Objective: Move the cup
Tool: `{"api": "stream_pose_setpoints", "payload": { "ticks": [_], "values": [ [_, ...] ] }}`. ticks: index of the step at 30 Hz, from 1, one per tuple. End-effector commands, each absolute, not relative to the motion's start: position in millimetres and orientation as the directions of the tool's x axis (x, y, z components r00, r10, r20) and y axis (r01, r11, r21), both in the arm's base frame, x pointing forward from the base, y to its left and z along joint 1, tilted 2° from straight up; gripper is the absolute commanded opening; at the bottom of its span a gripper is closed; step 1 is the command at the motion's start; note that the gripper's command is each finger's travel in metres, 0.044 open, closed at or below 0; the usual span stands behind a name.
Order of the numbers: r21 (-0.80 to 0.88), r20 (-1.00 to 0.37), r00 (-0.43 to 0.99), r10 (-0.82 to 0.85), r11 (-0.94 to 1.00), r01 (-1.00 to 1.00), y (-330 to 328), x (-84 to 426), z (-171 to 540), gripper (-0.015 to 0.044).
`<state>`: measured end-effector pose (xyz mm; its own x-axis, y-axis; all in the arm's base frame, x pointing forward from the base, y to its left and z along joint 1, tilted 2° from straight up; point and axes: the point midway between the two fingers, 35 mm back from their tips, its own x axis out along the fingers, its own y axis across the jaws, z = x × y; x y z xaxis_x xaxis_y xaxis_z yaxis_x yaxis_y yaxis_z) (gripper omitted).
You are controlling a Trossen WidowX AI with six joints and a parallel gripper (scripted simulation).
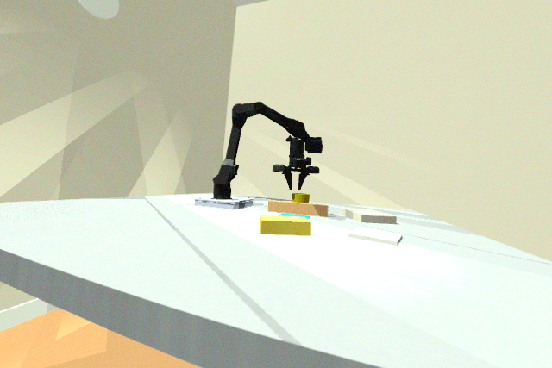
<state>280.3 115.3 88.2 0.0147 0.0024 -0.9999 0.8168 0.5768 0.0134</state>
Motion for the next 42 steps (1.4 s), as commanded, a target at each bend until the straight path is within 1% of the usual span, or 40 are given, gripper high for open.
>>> {"api": "stream_pose_setpoints", "payload": {
  "ticks": [1, 24, 35, 42],
  "values": [
    [-0.001, -1.000, 0.003, -0.007, 0.572, 0.820, 114.0, 279.2, 77.9, 0.0167],
    [-0.002, -1.000, 0.003, -0.007, 0.572, 0.820, 113.0, 277.5, 41.1, 0.0167],
    [-0.002, -1.000, 0.003, -0.007, 0.572, 0.820, 112.9, 277.4, 40.0, 0.0167],
    [0.003, -1.000, 0.005, -0.002, 0.576, 0.818, 113.9, 277.8, 41.8, 0.0120]
  ]
}}
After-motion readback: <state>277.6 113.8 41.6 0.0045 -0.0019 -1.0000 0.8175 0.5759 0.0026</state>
